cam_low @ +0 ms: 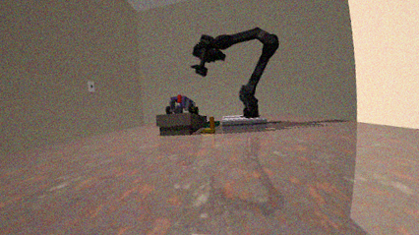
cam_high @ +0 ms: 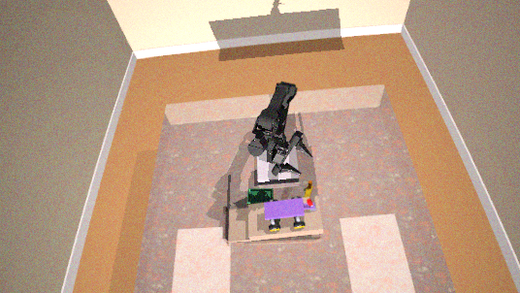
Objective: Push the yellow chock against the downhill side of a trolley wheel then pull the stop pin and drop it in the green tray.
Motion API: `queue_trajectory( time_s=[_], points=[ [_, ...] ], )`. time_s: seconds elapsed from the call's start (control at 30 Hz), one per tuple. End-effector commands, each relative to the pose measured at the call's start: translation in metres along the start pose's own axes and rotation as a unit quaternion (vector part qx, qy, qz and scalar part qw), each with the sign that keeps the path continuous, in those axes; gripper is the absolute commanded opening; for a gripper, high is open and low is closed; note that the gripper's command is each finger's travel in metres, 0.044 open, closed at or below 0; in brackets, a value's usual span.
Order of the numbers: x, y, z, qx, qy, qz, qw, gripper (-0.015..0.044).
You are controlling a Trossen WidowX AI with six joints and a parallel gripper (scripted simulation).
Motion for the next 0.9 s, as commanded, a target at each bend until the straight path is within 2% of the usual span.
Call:
queue_trajectory(
  time_s=[0.0,0.23,0.57,0.87],
  points=[
    [0.0,0.0,-0.001,0.002,0.002,0.001,1.0,0.0374],
    [-0.013,0.011,-0.029,0.077,0.064,0.039,0.994,0.019],
    [-0.029,0.038,-0.069,0.215,0.152,0.132,0.956,0.019],
    [-0.038,0.068,-0.097,0.346,0.214,0.245,0.88,0.019]
  ],
)
Point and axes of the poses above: the point midway between the two fingers, 35 mm back from their tips, its own z axis back along the fingers, its own x axis across the jaws, y = z × x, the point moved 7 cm from there along z, back along the fingers, and after that the axes turned 5 degrees about -z, right-handed, at the moved point
